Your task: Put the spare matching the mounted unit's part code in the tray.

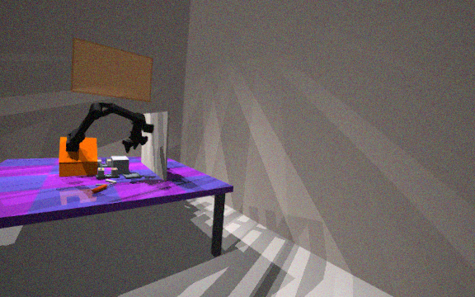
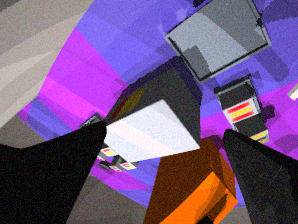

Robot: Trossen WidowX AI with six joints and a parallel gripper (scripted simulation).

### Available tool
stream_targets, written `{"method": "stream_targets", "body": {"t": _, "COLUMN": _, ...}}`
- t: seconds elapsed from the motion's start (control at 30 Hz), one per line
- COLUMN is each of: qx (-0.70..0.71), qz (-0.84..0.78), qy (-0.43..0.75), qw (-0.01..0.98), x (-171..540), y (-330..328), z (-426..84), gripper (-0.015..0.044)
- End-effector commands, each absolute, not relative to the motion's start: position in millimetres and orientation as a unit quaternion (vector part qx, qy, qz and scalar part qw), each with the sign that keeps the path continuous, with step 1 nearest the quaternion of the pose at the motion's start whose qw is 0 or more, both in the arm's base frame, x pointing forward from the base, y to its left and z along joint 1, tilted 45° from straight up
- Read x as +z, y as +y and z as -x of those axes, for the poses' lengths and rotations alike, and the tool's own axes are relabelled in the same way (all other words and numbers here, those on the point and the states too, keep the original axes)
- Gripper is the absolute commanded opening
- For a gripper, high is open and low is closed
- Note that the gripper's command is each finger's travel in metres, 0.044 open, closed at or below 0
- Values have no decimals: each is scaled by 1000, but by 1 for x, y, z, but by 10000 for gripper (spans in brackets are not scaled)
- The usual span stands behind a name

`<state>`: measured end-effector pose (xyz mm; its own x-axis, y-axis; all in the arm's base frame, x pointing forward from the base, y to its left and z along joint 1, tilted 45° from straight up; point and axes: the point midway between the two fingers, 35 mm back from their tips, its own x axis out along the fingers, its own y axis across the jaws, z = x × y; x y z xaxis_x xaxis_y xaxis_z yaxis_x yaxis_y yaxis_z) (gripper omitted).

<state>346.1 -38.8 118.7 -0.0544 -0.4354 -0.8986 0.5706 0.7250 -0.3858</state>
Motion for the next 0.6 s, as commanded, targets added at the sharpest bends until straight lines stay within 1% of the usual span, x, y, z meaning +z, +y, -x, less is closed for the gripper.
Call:
{"method": "stream_targets", "body": {"t": 0.0, "qx": -312, "qz": 99, "qy": 641, "qw": 694, "x": 97, "y": 8, "z": -358, "gripper": 440}}
{"method": "stream_targets", "body": {"t": 0.1, "qx": -263, "qz": 228, "qy": 636, "qw": 689, "x": 78, "y": 50, "z": -362, "gripper": 440}}
{"method": "stream_targets", "body": {"t": 0.17, "qx": -242, "qz": 283, "qy": 629, "qw": 683, "x": 70, "y": 69, "z": -362, "gripper": 440}}
{"method": "stream_targets", "body": {"t": 0.57, "qx": -239, "qz": 290, "qy": 627, "qw": 682, "x": 69, "y": 71, "z": -361, "gripper": 440}}
